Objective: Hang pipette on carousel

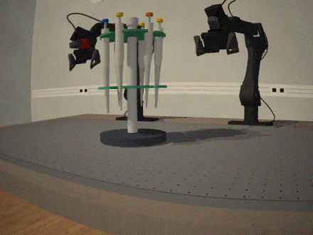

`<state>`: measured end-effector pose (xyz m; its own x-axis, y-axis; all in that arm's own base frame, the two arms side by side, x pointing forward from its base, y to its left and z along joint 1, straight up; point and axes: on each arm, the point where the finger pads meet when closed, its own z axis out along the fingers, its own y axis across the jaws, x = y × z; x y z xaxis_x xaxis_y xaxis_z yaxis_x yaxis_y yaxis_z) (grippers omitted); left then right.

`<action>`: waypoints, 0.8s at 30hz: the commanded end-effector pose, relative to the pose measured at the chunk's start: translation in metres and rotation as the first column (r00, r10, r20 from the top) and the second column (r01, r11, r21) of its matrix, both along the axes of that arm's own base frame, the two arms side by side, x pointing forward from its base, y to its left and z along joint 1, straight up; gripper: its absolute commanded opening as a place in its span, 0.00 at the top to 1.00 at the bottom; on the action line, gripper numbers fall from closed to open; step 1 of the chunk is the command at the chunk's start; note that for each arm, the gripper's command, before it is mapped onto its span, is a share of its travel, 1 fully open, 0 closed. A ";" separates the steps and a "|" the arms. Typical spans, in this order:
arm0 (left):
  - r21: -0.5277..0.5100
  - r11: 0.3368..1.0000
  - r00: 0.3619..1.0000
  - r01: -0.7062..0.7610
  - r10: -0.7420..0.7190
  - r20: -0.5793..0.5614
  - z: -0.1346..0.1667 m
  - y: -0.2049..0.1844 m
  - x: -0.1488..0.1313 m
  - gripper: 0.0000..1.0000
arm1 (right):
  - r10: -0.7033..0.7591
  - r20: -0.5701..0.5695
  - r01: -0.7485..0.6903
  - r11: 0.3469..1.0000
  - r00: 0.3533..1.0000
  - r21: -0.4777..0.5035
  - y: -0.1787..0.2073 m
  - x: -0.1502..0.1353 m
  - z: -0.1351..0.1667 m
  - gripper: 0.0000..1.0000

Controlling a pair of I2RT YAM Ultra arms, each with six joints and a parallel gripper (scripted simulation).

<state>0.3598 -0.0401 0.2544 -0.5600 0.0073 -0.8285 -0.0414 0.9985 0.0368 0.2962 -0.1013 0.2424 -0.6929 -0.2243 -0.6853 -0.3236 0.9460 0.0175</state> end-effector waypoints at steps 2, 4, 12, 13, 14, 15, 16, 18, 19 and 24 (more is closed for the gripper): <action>-0.037 0.969 0.955 0.243 -0.246 -0.167 -0.001 0.014 -0.016 0.00 | 0.010 0.043 -0.009 1.000 0.999 -0.013 -0.002 0.003 0.010 0.00; -0.044 0.962 0.944 0.271 -0.275 -0.185 0.000 0.028 -0.021 0.00 | 0.010 0.043 -0.009 1.000 0.999 -0.013 -0.002 0.003 0.010 0.00; -0.044 0.962 0.944 0.271 -0.274 -0.184 0.000 0.084 -0.040 0.00 | 0.010 0.043 -0.009 1.000 0.999 -0.013 -0.002 0.003 0.010 0.00; -0.044 0.962 0.944 0.271 -0.274 -0.184 0.000 0.091 -0.042 0.00 | 0.010 0.043 -0.009 1.000 0.999 -0.013 -0.002 0.003 0.010 0.00; -0.044 0.962 0.944 0.271 -0.274 -0.184 0.000 0.091 -0.042 0.00 | 0.010 0.043 -0.009 1.000 0.999 -0.013 -0.002 0.003 0.010 0.00; -0.044 0.962 0.944 0.271 -0.274 -0.184 0.000 0.091 -0.042 0.00 | 0.010 0.043 -0.009 1.000 0.999 -0.013 -0.002 0.003 0.010 0.00; -0.044 0.962 0.944 0.271 -0.274 -0.184 0.000 0.098 -0.044 0.00 | 0.010 0.043 -0.009 1.000 0.999 -0.013 -0.002 0.003 0.010 0.00; -0.043 0.962 0.944 0.271 -0.274 -0.183 0.000 0.112 -0.049 0.00 | 0.010 0.043 -0.009 1.000 0.999 -0.013 -0.002 0.003 0.010 0.00; -0.043 0.962 0.944 0.271 -0.274 -0.183 0.000 0.120 -0.052 0.00 | 0.010 0.043 -0.009 1.000 0.999 -0.013 -0.002 0.003 0.010 0.00; -0.043 0.962 0.944 0.270 -0.273 -0.182 0.000 0.155 -0.064 0.00 | 0.010 0.043 -0.009 1.000 0.999 -0.013 -0.002 0.003 0.010 0.00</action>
